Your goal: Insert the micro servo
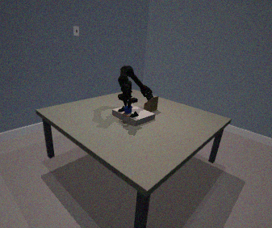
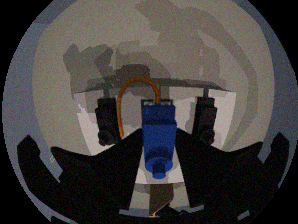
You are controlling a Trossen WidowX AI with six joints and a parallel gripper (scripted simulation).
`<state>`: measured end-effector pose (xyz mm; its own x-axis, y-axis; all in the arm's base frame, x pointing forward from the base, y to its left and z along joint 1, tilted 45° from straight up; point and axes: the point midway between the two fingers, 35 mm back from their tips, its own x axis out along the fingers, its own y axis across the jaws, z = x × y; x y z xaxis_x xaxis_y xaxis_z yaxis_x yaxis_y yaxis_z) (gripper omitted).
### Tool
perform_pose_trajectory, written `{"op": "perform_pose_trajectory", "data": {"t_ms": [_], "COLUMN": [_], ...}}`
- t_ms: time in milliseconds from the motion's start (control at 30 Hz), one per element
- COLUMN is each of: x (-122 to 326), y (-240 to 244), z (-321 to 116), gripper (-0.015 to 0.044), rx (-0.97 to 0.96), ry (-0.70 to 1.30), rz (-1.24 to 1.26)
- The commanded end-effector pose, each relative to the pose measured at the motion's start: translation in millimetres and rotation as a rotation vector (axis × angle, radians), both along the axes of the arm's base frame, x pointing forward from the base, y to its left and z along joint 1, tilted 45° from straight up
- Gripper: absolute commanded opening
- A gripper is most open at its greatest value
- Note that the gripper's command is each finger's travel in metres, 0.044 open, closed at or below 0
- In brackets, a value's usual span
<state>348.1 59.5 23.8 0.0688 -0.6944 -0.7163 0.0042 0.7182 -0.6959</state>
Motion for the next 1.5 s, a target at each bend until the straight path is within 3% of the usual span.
{"op": "perform_pose_trajectory", "data": {"t_ms": [0,1467], "x": [0.1,3.0], "y": [-2.1,-31.1], "z": [-2.6,-31.7], "gripper": [0.0000,0.0000], "rx": [-0.004,-0.006], "ry": [0.002,0.001], "rz": [0.005,0.005]}}
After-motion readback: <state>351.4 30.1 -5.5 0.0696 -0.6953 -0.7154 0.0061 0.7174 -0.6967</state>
